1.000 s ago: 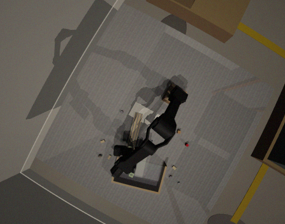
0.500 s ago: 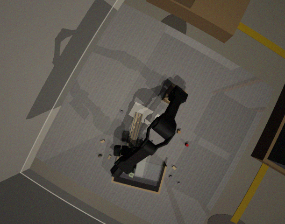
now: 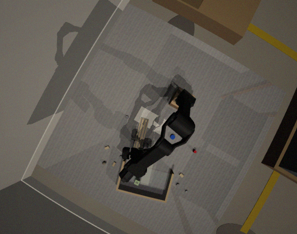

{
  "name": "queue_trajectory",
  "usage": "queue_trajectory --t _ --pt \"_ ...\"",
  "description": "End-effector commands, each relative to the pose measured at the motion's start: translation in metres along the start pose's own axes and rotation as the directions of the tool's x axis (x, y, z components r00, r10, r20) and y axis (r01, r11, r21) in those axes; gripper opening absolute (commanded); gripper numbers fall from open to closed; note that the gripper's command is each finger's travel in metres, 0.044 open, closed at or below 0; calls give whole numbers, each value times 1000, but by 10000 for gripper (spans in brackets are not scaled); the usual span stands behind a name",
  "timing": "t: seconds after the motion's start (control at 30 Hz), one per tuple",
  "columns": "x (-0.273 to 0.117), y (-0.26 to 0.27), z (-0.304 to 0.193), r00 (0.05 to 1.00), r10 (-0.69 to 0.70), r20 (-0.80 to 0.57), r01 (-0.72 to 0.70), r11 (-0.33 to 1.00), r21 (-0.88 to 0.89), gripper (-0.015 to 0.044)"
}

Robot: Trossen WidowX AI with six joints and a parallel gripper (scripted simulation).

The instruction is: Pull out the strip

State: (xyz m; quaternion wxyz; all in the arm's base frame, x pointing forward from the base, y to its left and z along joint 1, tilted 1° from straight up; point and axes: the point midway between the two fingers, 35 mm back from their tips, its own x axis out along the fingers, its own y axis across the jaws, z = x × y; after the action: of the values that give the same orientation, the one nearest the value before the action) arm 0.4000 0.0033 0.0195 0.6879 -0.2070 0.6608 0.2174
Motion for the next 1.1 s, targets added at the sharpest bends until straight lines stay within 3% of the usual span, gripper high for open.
queue_trajectory --t 0.0,1.07 --pt "-11 8 -13 1000 -6 4 6 1000 2 0" --pt "-20 53 -78 1000 -2 -2 2 1000 2 0"
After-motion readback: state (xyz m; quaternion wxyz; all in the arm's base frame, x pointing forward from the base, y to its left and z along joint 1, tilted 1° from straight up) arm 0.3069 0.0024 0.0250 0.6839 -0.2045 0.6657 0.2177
